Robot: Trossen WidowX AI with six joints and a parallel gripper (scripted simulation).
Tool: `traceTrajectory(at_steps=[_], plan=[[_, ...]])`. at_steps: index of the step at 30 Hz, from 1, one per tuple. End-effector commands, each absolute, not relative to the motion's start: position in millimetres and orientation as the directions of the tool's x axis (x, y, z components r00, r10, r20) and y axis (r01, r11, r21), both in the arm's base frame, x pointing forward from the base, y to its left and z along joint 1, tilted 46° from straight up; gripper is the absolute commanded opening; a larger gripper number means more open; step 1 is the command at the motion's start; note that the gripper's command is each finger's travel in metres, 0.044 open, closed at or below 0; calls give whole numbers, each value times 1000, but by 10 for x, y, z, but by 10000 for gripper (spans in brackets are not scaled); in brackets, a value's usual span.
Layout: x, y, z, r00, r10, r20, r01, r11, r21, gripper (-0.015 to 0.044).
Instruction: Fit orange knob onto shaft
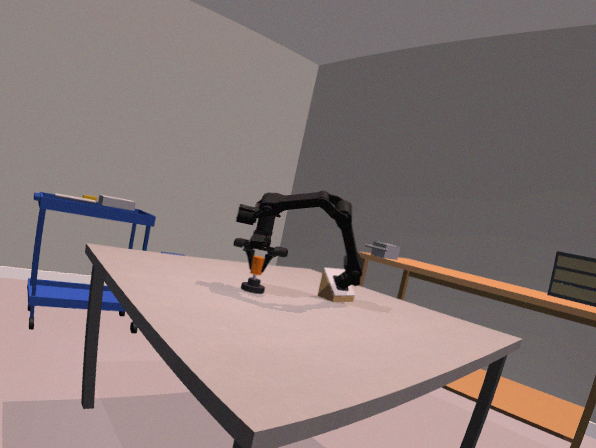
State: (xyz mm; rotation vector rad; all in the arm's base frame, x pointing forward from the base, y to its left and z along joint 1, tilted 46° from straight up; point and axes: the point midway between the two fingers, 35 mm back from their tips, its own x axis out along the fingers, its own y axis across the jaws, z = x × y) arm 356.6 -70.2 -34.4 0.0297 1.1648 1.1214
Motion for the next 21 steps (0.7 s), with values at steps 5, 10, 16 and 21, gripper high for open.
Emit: traceTrajectory(at_steps=[5, 10, 16, 21], plan=[[3570, -726, -348, -41, 705, -708, -732, 461, 501, 0], [3553, -719, -369, -41, 705, -708, -732, 461, 501, 0], [3558, -702, -378, -41, 705, -708, -732, 461, 501, 0], [3562, -693, -376, -41, 705, -708, -732, 461, 501, 0]])
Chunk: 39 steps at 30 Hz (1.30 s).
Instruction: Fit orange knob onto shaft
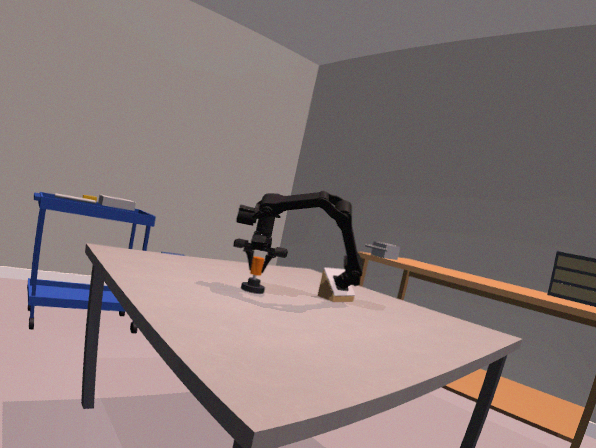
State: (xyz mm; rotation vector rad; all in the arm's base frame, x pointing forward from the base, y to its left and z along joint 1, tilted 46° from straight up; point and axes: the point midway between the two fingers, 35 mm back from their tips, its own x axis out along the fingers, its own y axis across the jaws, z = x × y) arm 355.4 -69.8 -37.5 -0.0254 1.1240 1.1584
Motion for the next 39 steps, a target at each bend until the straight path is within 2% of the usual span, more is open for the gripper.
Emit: traceTrajectory(at_steps=[1, 10, 17, 39], plan=[[3562, -693, -376, -41, 705, -708, -732, 461, 501, 0], [3575, -714, -326, -41, 705, -708, -738, 456, 496, 0], [3586, -725, -325, -41, 705, -708, -858, 339, 387, 0], [3569, -687, -373, -41, 705, -708, -858, 339, 387, 0]])
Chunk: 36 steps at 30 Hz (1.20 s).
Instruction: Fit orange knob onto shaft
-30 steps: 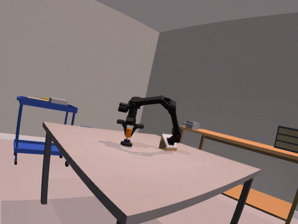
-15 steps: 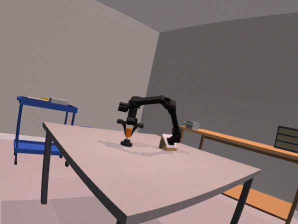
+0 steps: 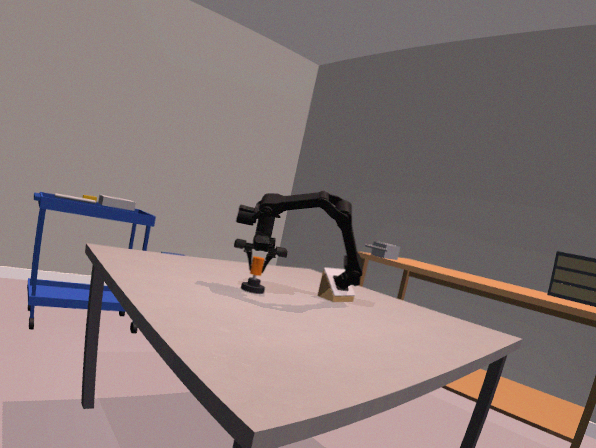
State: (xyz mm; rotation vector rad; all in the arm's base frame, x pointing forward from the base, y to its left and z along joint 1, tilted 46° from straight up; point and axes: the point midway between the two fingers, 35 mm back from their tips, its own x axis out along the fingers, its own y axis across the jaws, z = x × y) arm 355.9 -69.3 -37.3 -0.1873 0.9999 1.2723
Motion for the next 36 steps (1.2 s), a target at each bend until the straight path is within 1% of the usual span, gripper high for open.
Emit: traceTrajectory(at_steps=[1, 9, 16, 36], plan=[[3569, -687, -373, -41, 705, -708, -858, 339, 387, 0], [3564, -724, -336, -41, 705, -708, -862, 333, 381, 0], [3570, -740, -337, -41, 705, -708, -945, 202, 255, 0], [3564, -691, -371, -41, 705, -708, -945, 202, 255, 0]])
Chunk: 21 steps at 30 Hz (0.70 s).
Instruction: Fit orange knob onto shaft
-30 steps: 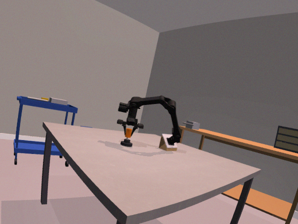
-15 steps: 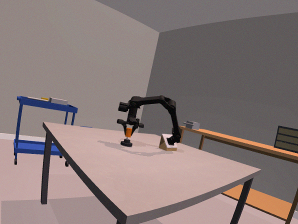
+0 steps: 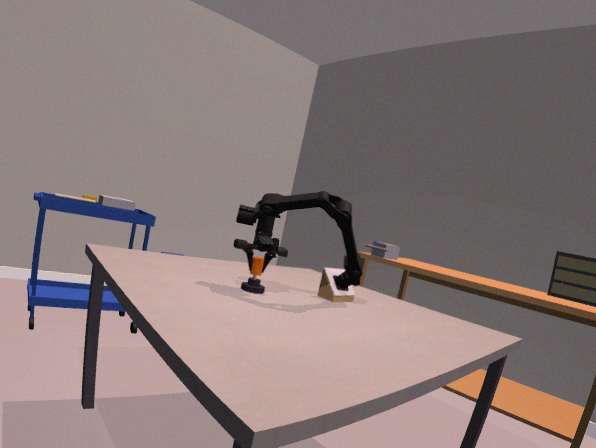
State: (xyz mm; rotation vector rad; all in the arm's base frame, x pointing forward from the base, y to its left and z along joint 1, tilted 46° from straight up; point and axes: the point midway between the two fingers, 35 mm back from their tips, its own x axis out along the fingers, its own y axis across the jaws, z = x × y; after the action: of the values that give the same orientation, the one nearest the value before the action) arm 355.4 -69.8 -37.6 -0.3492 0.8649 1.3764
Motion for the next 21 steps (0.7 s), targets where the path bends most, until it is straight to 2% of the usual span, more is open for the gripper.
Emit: traceTrajectory(at_steps=[1, 12, 18, 21], plan=[[3564, -691, -371, -41, 705, -708, -945, 202, 255, 0], [3576, -718, -329, -41, 705, -708, -948, 196, 249, 0], [3581, -731, -334, -41, 705, -708, -991, 64, 120, 0], [3579, -728, -345, -41, 705, -708, -992, 56, 113, 0]])
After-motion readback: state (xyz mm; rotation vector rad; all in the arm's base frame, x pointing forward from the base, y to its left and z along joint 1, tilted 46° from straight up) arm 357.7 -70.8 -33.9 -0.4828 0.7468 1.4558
